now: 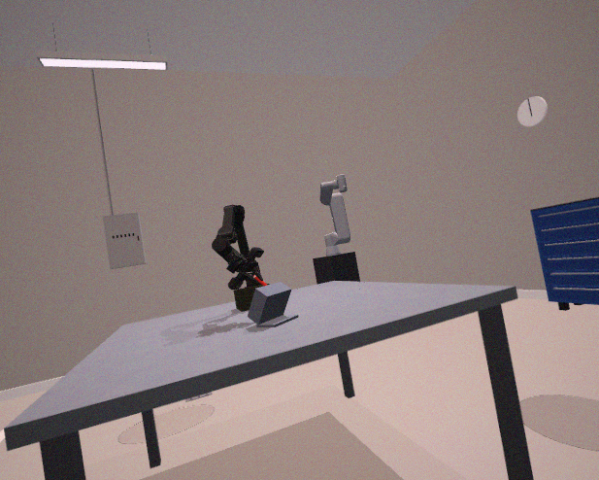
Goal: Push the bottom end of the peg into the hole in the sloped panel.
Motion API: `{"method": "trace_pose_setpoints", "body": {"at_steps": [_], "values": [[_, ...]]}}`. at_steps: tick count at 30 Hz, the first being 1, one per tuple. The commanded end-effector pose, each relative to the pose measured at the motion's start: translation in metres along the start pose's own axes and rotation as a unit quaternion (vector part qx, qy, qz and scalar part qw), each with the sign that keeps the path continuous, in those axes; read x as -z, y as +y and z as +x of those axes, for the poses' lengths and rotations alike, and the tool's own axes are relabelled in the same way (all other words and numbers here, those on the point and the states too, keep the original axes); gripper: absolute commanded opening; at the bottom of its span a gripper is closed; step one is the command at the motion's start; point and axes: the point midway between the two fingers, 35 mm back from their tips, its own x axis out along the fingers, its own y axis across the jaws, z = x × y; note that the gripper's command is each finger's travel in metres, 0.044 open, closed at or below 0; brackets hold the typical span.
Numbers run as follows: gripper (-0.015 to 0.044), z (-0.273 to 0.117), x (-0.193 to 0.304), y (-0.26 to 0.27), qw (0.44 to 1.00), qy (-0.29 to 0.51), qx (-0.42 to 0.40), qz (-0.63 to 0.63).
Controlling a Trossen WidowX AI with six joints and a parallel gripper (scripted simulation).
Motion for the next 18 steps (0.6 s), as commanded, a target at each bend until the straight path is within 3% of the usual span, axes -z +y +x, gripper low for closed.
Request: {"method": "trace_pose_setpoints", "body": {"at_steps": [1, 18], "values": [[0.0000, -0.004, -0.004, -0.004, 1.000, -0.007, -0.010, 0.014], [0.0000, -0.020, -0.019, -0.016, 0.997, -0.035, -0.041, 0.054]]}}
